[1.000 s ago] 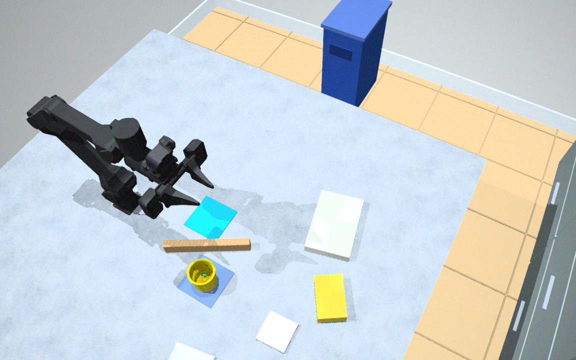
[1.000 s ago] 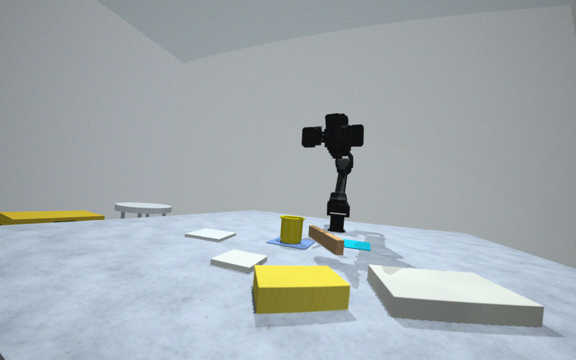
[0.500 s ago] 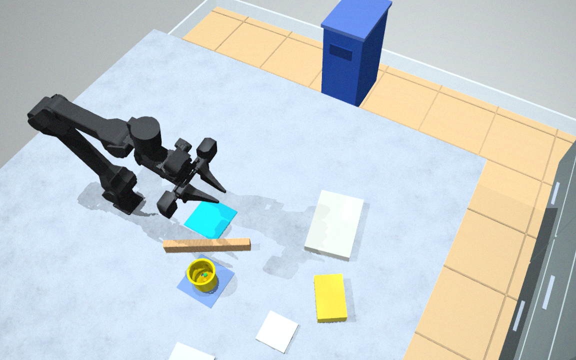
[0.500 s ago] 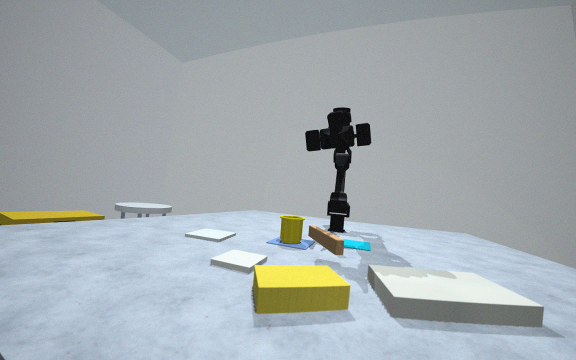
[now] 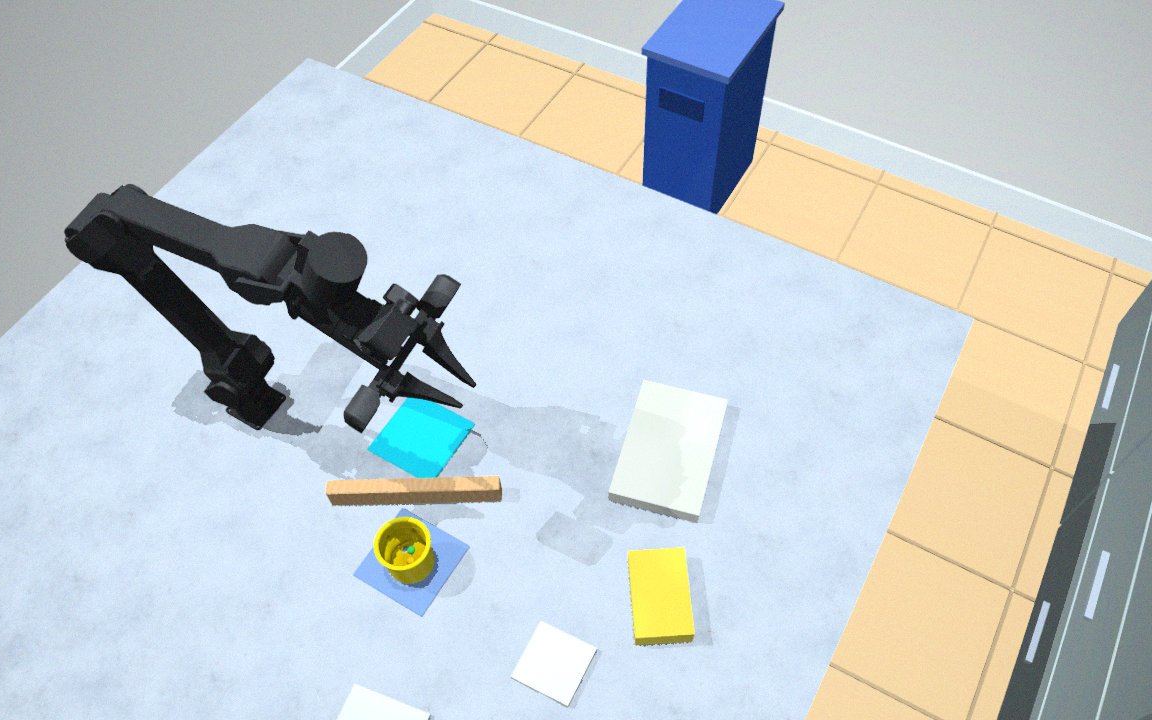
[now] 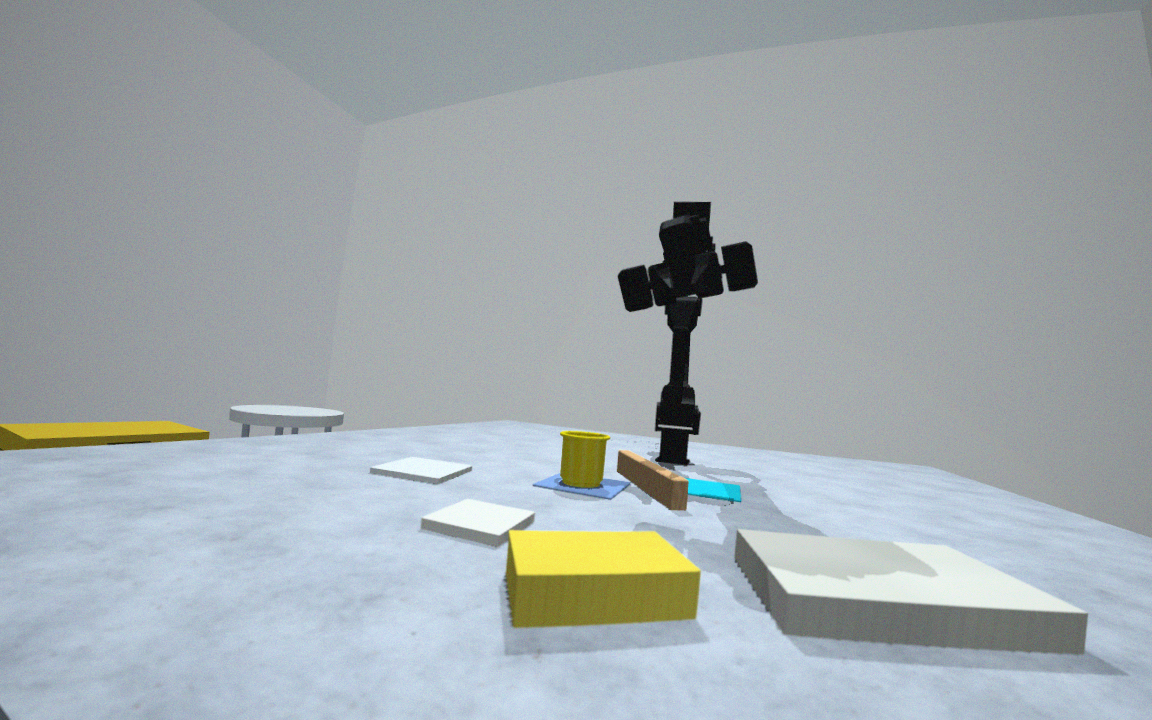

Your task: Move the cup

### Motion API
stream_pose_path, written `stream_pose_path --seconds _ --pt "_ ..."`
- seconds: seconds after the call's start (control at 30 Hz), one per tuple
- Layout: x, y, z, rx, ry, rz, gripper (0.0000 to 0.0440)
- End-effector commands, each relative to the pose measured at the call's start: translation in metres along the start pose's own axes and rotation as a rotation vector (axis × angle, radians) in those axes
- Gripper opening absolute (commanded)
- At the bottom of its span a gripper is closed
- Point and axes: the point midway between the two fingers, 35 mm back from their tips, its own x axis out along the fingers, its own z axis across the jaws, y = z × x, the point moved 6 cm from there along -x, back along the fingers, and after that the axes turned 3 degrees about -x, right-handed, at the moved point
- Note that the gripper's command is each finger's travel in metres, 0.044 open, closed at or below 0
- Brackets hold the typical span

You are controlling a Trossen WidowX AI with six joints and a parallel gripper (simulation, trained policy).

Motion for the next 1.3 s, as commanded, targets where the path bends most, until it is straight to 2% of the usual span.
stream_pose_path --seconds 0.0,0.57,1.27 --pt "0.005 0.001 0.003 0.023 0.005 0.051 0.0113" --pt "0.024 0.006 0.011 0.078 0.065 0.319 0.0116" --pt "0.043 0.018 0.003 0.040 0.172 0.639 0.0133"
